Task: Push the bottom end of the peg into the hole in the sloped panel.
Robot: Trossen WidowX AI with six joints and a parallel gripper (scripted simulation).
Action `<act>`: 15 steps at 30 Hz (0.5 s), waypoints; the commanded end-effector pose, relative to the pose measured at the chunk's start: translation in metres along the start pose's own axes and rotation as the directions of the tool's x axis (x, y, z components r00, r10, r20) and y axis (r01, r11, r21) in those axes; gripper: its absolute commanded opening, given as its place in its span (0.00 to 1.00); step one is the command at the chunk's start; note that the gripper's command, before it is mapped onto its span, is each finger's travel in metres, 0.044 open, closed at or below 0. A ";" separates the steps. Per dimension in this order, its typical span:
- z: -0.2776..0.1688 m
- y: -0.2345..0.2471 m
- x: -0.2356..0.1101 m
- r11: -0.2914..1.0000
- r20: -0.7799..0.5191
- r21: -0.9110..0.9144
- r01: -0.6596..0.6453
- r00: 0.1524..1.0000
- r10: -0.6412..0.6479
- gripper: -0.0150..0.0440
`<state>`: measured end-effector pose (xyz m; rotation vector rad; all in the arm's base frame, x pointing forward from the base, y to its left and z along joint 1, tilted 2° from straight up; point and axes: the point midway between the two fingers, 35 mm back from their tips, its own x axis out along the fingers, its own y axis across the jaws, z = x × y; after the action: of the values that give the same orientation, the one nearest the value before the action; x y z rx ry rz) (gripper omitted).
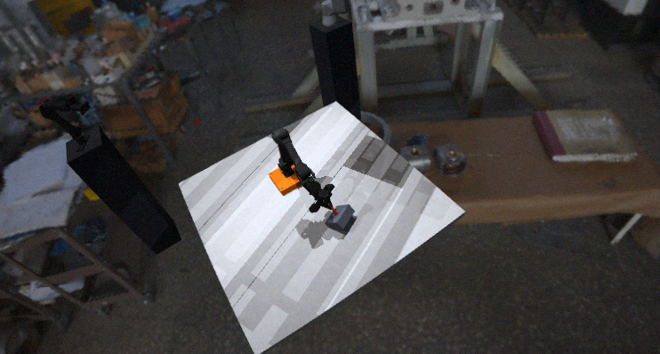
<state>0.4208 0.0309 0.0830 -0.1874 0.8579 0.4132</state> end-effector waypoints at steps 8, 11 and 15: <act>-0.001 -0.001 0.004 1.000 -0.004 0.005 0.001 1.000 -0.001 0.25; 0.000 -0.001 0.005 1.000 -0.004 0.005 0.001 1.000 -0.001 0.25; 0.000 -0.001 0.007 1.000 -0.004 0.005 0.001 1.000 -0.001 0.25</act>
<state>0.4234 0.0320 0.0804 -0.1888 0.8591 0.4127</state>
